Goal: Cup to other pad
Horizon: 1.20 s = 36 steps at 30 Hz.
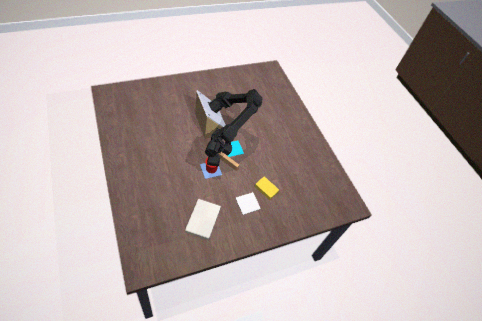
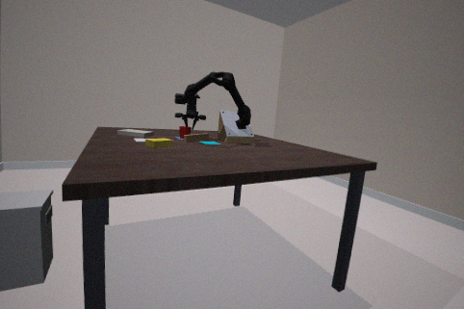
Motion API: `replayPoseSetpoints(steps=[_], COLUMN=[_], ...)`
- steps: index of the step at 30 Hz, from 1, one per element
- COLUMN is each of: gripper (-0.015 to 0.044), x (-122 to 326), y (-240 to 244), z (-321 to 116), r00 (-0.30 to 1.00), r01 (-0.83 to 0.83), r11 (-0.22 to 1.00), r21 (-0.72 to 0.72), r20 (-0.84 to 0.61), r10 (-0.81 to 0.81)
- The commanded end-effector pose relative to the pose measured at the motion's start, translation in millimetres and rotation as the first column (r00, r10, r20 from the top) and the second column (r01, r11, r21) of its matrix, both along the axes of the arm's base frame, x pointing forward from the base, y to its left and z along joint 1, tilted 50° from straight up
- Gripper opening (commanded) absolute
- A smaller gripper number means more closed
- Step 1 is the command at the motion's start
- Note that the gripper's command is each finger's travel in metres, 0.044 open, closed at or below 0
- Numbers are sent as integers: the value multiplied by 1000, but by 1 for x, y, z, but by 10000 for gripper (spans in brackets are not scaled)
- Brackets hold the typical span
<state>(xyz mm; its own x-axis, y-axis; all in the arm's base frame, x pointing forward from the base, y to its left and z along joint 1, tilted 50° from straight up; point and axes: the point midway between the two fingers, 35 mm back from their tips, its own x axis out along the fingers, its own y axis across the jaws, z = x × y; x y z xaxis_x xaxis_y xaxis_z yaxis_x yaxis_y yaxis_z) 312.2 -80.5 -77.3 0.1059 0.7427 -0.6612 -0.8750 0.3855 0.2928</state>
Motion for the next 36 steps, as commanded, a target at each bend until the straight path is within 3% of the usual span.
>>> replayPoseSetpoints(steps=[1,17,21,27,36], gripper=[148,148,43,3,0], x=[-2,-2,-1,-1,-1], y=[8,16,15,15,7], z=[-7,-13,-12,-12,-6], r00=[1000,1000,1000,1000,1000], r01=[4,3,-2,-2,0], r11=[1000,1000,1000,1000,1000], r21=[11,12,6,6,5], r20=[-12,-12,-5,-5,-6], r10=[-4,-3,2,2,0])
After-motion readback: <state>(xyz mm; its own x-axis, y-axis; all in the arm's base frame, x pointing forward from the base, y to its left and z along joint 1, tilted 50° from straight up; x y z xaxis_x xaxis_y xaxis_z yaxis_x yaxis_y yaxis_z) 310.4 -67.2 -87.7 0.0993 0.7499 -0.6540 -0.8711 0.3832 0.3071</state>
